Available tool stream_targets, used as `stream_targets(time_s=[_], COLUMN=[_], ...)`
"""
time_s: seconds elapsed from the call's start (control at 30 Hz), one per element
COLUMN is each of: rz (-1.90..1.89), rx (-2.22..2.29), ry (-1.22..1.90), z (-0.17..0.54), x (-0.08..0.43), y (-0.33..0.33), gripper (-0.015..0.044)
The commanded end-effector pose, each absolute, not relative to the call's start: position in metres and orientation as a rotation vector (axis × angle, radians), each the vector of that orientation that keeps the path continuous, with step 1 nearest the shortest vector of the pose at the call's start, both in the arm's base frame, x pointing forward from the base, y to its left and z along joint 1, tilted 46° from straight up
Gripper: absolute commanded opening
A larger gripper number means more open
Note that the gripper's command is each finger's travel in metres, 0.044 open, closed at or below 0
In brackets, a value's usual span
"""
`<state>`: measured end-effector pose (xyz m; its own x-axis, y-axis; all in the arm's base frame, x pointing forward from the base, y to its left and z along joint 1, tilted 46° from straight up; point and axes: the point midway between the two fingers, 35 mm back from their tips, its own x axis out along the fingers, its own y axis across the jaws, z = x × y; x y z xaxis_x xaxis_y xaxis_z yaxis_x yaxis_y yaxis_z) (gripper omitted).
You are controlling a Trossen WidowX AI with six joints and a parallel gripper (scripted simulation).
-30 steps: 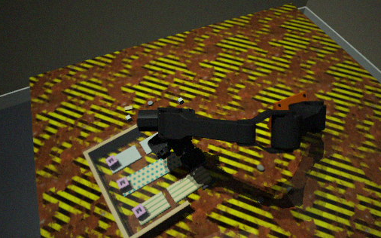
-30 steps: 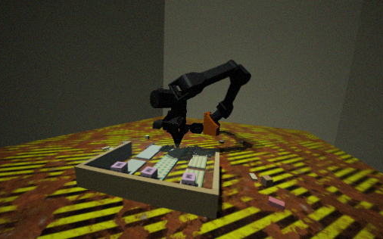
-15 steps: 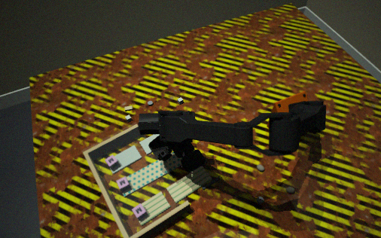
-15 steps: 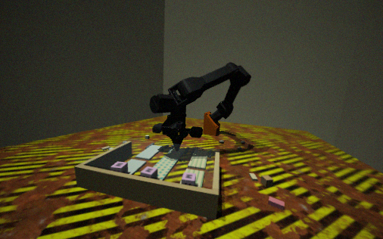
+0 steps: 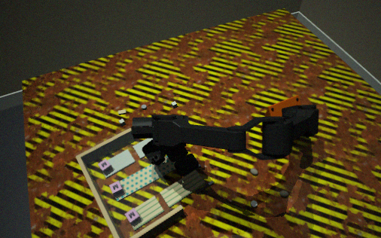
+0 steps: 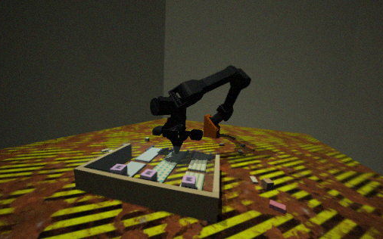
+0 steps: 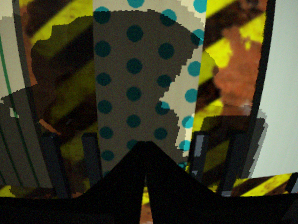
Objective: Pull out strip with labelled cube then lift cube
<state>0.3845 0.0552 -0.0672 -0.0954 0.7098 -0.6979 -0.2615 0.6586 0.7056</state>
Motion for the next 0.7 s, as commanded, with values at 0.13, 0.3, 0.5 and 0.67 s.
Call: stream_targets(time_s=[0.13, 0.3, 0.5, 0.67], rz=[0.848, 0.848, 0.848, 0.848], rx=[0.406, 0.406, 0.406, 0.406], ry=[1.452, 1.452, 1.452, 1.452], z=[-0.0679, -0.0683, -0.0687, -0.0691], x=[0.3846, 0.3845, 0.3846, 0.3848], y=[0.0561, 0.0564, 0.0569, 0.0572], gripper=[0.0, 0.0, 0.0, 0.0])
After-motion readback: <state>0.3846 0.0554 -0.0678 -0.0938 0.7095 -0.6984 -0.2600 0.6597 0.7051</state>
